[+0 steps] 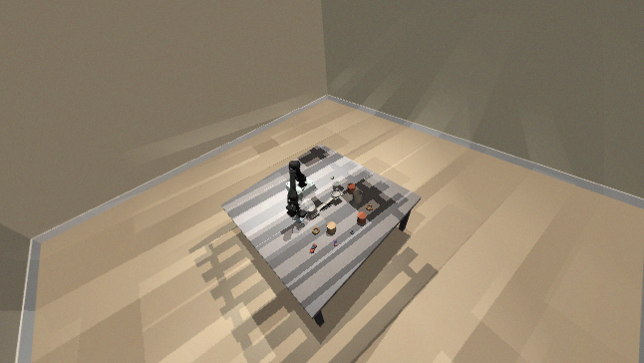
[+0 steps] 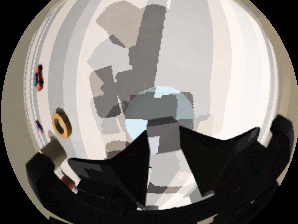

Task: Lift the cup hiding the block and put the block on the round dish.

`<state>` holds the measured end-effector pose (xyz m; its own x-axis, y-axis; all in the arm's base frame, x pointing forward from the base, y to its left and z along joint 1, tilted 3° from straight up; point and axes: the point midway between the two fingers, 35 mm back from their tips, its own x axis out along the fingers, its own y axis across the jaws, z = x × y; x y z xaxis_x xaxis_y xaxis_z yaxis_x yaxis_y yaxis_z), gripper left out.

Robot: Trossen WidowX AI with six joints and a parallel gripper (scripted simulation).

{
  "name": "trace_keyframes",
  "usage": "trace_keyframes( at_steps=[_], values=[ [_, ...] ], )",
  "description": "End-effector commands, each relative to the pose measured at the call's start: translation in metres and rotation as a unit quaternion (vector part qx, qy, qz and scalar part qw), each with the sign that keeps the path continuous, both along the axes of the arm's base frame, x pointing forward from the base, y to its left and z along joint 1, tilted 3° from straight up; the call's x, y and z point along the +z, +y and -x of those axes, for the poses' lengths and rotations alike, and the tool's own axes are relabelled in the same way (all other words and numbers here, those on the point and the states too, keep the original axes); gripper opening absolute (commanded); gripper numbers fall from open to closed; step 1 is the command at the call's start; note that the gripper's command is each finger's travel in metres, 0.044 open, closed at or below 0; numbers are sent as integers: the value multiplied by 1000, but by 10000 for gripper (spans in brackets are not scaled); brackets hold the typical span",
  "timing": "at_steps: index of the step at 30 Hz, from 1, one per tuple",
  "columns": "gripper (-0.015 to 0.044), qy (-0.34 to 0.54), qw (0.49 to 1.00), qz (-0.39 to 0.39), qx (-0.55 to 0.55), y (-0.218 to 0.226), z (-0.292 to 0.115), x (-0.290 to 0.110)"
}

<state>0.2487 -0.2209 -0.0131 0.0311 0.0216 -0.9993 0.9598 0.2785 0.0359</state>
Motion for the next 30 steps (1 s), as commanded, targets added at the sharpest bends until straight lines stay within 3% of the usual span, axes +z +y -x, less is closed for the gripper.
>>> trace_keyframes(
  at_steps=[1,7,24,27,30],
  values=[
    [0,2,1000,-1,2,1,1,-8],
    [0,2,1000,-1,2,1,1,-16],
    [440,2,1000,-2,1,0,0,-3],
    [440,2,1000,-1,1,-1,1,36],
    [440,2,1000,-1,2,-1,2,46]
  ],
)
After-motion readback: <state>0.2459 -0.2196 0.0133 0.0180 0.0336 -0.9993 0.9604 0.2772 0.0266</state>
